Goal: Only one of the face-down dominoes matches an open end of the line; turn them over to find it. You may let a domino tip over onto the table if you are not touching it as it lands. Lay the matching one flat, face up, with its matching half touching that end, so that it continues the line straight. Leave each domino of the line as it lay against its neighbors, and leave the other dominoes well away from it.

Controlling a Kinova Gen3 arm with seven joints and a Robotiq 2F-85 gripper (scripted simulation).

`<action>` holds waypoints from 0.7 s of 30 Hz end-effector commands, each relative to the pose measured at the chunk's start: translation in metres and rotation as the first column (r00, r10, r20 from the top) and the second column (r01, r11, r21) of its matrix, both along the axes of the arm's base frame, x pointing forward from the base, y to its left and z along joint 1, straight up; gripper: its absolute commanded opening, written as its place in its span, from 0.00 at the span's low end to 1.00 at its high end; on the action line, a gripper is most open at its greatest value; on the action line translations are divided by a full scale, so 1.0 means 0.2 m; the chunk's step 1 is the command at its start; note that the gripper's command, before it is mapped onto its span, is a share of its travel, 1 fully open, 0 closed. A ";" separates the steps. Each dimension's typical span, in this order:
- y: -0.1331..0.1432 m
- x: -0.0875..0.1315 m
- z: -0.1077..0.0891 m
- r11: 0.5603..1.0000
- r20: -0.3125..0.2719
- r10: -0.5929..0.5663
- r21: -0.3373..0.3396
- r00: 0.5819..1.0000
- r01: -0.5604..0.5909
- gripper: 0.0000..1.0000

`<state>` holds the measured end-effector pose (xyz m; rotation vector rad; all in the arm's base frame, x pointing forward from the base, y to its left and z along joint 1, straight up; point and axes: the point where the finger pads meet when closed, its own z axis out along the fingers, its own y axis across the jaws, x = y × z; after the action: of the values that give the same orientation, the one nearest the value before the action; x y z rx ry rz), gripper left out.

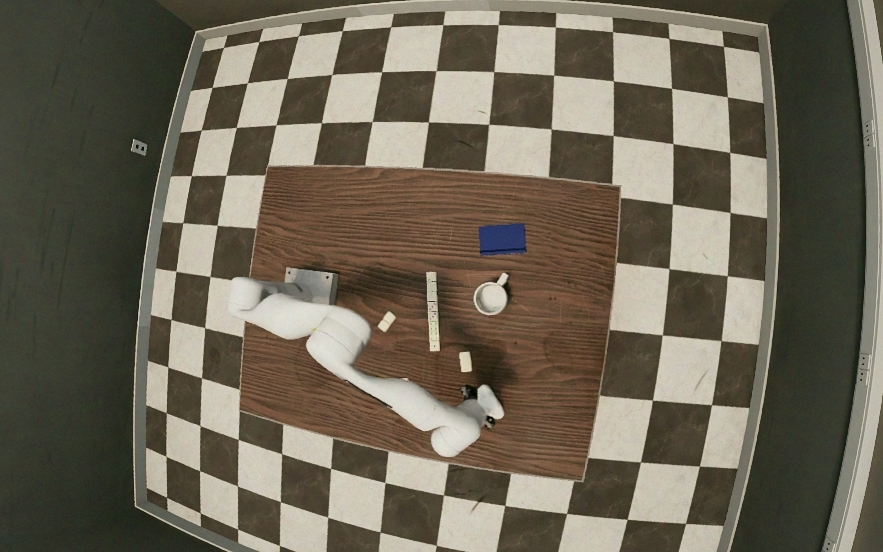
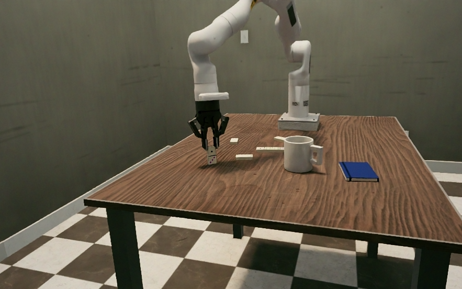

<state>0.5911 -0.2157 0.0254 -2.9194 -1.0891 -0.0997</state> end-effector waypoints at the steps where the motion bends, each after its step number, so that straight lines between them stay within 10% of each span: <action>1: 0.00 0.00 0.01 1.000 0.004 0.000 0.001 1.000 0.000 0.36; 21: -0.01 -0.01 0.01 1.000 0.032 -0.001 0.025 0.999 0.000 0.36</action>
<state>0.5891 -0.2175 0.0255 -2.9055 -1.0830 -0.1531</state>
